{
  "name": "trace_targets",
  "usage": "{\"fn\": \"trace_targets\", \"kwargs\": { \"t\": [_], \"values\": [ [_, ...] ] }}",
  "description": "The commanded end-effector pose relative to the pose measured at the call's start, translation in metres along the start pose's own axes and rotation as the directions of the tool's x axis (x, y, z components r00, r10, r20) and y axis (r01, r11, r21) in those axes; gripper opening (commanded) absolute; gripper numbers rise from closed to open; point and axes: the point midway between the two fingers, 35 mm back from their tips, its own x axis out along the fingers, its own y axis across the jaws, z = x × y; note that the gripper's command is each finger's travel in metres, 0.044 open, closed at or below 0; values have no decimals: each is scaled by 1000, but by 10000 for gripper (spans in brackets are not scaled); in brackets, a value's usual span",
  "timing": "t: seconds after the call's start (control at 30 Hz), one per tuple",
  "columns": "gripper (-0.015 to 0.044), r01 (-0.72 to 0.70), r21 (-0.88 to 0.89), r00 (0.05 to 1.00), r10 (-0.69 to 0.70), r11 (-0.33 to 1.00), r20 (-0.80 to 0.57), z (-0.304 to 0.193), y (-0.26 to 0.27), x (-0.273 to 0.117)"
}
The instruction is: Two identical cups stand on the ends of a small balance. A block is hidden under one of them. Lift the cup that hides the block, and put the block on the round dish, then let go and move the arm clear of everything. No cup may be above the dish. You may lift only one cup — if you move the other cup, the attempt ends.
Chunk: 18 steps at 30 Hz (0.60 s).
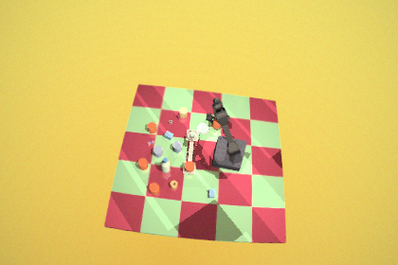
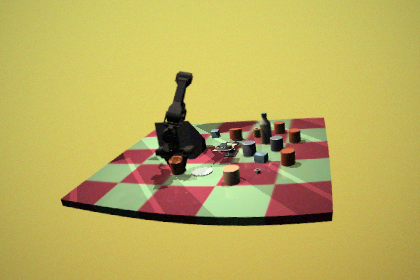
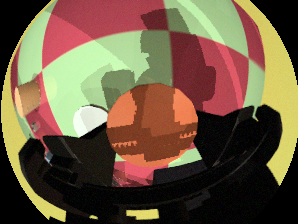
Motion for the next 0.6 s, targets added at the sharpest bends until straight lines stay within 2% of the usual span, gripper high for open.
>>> {"fn": "trace_targets", "kwargs": {
  "t": [0.0,0.43,0.57],
  "values": [
    [0,-8,3,1000,7,1000,5,1,2,2],
    [0,-8,3,1000,8,1000,4,1,2,22],
    [105,-6,-2,1000,6,1000,9,2,2,15]
  ]
}}
